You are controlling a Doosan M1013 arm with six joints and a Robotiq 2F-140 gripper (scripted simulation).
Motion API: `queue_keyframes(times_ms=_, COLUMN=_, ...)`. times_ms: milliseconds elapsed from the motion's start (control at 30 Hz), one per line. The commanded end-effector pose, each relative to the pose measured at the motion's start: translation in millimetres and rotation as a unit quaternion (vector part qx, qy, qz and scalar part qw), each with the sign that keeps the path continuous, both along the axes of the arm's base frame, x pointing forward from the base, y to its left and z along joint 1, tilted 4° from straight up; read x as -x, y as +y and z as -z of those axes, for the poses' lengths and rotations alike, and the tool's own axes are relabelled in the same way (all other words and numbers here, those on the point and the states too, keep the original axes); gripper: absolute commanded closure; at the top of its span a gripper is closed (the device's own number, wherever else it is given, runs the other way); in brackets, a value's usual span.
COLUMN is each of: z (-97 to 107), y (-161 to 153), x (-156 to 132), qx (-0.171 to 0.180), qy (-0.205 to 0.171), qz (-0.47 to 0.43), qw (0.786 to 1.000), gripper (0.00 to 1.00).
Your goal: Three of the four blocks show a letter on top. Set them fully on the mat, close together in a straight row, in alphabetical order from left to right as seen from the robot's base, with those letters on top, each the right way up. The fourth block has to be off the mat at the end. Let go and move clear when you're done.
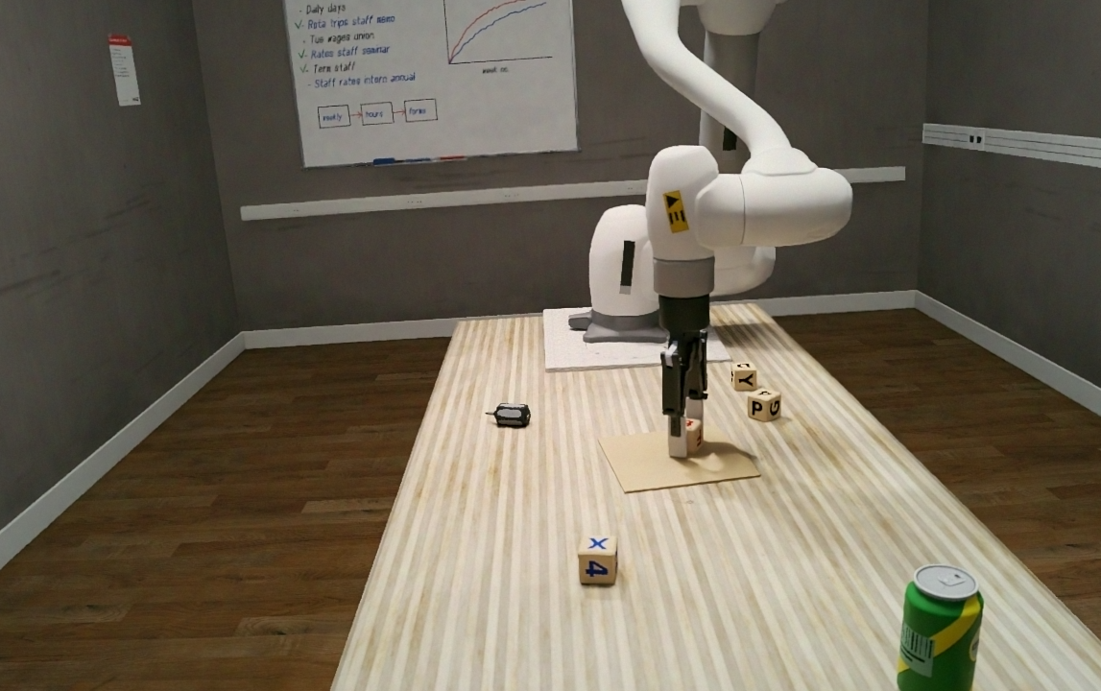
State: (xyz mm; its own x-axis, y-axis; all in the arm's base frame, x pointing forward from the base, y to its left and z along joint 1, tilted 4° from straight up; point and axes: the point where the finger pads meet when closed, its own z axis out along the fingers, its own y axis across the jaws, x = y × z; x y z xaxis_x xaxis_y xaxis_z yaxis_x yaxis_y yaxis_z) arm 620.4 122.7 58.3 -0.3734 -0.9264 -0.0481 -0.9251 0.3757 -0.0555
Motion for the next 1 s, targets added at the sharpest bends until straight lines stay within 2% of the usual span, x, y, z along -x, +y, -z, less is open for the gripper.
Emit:
queue_keyframes(times_ms=0, z=-0.7, y=0.2, x=-0.4, qx=0.0, qy=-0.001, qz=0.0, qw=1.0, gripper=0.58)
queue_keyframes(times_ms=500, z=-0.7, y=0.2, x=-0.4, qx=0.0, qy=-0.001, qz=0.0, qw=1.0, gripper=0.58)
queue_keyframes(times_ms=533, z=-0.7, y=0.2, x=-0.4, qx=0.0, qy=-0.001, qz=0.0, qw=1.0, gripper=0.69)
queue_keyframes(times_ms=967, z=-0.7, y=0.2, x=-0.4, qx=0.0, qy=-0.001, qz=0.0, qw=1.0, gripper=0.69)
